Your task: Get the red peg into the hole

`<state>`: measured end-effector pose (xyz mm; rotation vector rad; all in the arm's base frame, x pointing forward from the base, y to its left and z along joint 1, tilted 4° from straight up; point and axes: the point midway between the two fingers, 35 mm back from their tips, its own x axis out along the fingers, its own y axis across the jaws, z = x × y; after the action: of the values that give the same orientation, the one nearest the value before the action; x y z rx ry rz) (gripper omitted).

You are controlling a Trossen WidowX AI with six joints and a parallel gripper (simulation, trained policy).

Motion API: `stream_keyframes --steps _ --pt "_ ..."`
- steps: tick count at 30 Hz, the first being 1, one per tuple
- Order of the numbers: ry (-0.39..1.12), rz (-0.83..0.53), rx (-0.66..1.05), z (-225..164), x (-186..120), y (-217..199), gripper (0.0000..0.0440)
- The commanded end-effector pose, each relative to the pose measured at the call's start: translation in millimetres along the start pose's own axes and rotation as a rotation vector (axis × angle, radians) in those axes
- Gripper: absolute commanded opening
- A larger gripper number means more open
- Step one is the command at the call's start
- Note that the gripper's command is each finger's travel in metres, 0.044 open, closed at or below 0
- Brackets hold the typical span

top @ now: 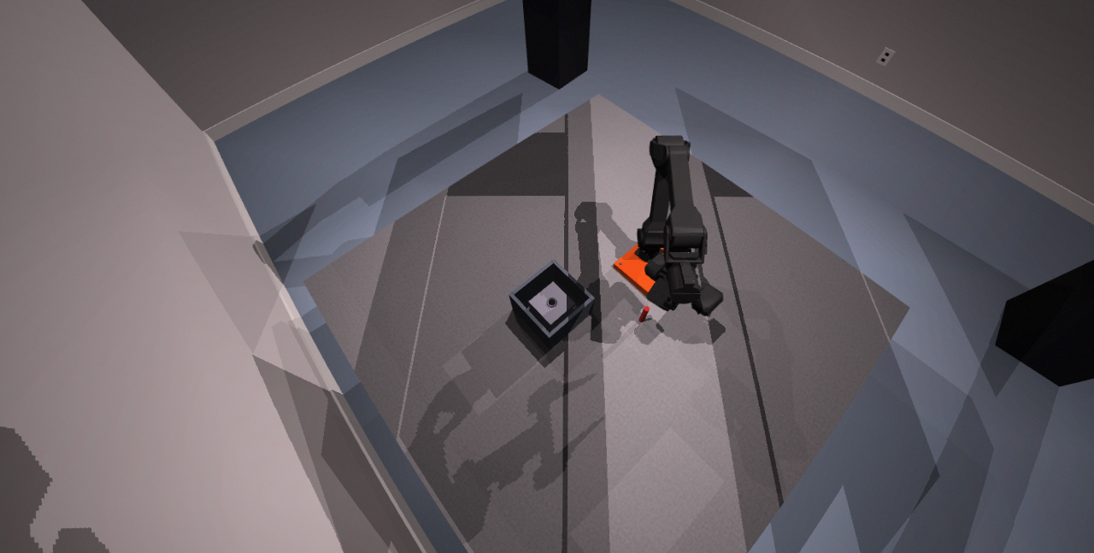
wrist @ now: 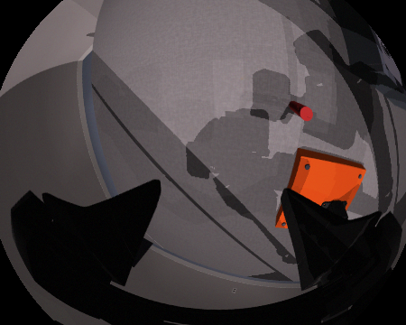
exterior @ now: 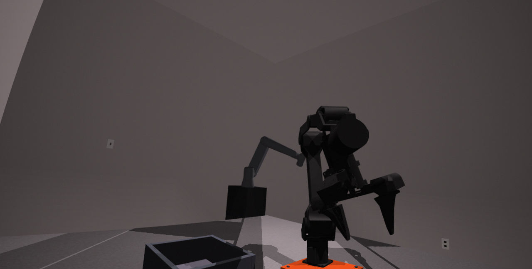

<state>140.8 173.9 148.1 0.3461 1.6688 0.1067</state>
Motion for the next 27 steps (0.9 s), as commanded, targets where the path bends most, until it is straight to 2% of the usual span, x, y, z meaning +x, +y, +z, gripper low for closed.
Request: stream_keyframes --steps 1,7,14,27 --pt "-0.033 -0.029 0.09 7.6 -0.4 -10.4 0.044" --pt "-0.092 -0.085 0.281 22.8 6.2 -32.1 0.044" --pt "-0.144 -0.138 0.467 35.6 29.3 -55.3 0.0439" --pt "-0.252 -0.125 0.684 56.6 83.8 -78.8 0.0439"
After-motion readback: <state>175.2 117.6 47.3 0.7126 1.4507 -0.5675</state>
